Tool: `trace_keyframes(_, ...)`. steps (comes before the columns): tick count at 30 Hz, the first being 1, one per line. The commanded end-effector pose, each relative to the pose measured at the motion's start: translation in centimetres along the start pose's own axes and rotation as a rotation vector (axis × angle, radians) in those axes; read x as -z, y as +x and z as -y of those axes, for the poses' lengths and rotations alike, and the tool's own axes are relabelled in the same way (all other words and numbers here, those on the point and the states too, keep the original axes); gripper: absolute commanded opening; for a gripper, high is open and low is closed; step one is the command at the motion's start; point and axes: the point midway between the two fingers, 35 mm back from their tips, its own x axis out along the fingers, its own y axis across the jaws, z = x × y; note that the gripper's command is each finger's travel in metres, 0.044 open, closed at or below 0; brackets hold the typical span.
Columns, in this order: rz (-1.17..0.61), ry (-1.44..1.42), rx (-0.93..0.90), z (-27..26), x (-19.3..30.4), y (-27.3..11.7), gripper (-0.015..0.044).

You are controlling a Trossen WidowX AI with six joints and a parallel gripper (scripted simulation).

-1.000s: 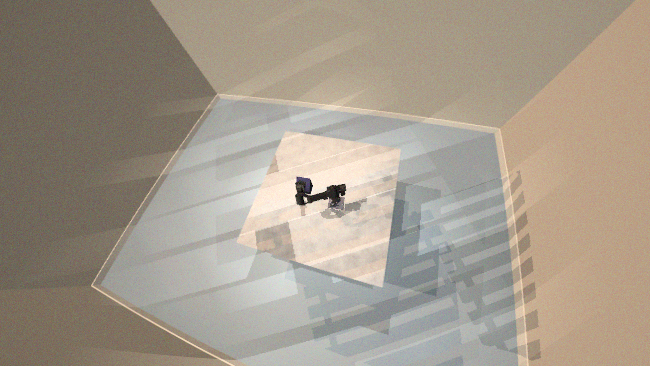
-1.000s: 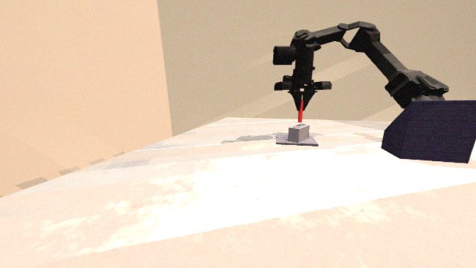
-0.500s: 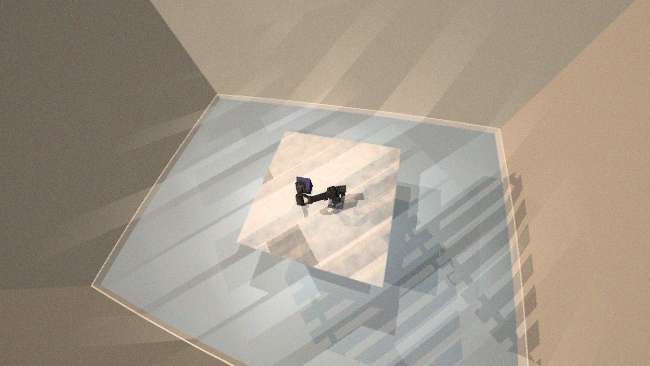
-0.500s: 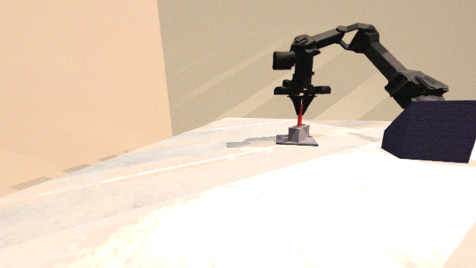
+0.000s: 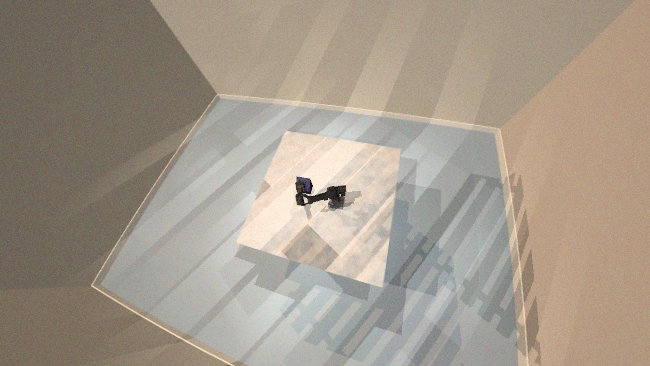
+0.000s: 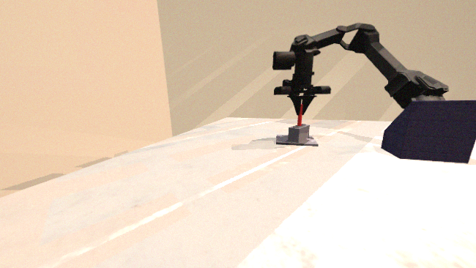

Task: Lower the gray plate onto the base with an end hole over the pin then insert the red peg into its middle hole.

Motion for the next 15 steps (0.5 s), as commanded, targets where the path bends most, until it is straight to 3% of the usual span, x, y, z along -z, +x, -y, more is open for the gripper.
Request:
trace_keyframes(1,0.000,0.001,0.000,0.03,0.00,0.04,0.0000)
trace_keyframes(15,0.000,0.001,0.001,0.31,-0.03,0.23,0.0000)
